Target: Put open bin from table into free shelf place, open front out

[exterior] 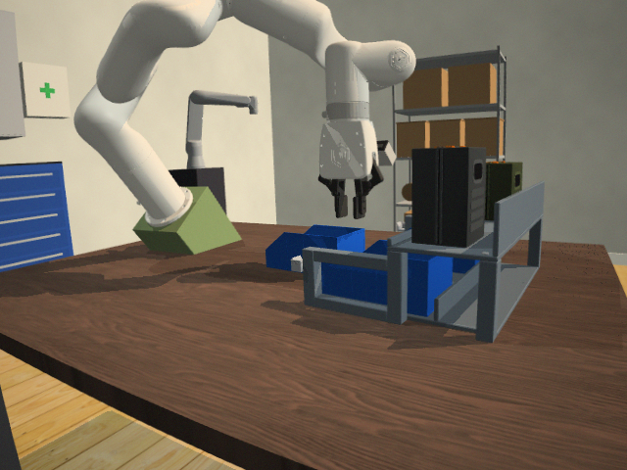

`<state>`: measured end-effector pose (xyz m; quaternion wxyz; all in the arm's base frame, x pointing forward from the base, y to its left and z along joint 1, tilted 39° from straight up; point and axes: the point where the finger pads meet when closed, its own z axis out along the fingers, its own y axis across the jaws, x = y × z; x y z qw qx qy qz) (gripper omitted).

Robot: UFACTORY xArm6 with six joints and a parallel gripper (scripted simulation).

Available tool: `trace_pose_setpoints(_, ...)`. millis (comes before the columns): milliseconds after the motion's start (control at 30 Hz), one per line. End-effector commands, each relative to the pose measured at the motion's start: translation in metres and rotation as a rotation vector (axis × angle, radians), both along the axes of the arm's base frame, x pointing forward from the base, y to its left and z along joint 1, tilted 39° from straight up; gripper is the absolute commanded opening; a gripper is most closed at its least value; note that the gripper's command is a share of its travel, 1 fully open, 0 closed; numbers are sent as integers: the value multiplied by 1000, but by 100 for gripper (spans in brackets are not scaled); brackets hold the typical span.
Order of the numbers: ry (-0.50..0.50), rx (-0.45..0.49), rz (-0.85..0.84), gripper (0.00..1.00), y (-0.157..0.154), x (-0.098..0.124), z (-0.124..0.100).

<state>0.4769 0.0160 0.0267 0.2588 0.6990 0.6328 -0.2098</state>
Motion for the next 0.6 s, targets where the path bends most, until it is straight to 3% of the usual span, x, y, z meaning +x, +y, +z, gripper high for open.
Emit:
trace_pose_setpoints(0, -2, 1, 1, 33, -2, 1, -3)
trace_pose_setpoints(567, -2, 1, 1, 33, -9, 1, -11)
